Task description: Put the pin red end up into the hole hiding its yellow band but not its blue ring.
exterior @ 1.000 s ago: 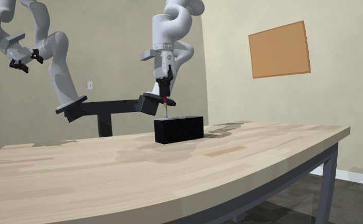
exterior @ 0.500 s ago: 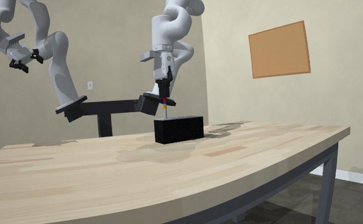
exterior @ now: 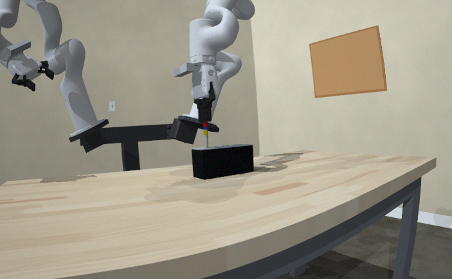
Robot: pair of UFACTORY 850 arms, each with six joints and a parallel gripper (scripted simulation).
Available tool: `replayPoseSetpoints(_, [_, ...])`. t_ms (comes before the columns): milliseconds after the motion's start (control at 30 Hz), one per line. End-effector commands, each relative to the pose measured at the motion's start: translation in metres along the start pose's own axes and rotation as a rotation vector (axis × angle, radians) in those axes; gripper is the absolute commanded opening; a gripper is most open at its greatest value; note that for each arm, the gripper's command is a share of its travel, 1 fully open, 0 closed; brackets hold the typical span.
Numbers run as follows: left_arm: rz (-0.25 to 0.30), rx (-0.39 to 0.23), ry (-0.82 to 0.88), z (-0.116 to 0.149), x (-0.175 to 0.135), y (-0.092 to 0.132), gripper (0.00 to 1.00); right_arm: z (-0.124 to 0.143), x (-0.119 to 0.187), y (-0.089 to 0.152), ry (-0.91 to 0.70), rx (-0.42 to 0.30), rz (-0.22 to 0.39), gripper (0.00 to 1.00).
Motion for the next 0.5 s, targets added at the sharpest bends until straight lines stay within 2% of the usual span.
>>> replayPoseSetpoints(0, [-0.002,0.001,0.000,-0.0005,-0.0009,0.0011,0.00,-0.0005,0.0003,0.0004,0.001,0.001,0.001,1.00])
replayPoseSetpoints(467, [-0.002,0.001,0.000,-0.0003,-0.0015,-0.0029,0.00,-0.0005,0.0003,0.0004,0.001,0.001,0.001,1.00])
Point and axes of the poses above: on each arm, the point where the finger pads meet when closed, its own y axis back along the fingers, its own x axis across the jaws, z = x × y, the point moved 1 cm from there along y, back along the fingers, and after that the axes turned 4 degrees about y, right-handed, at the moved point
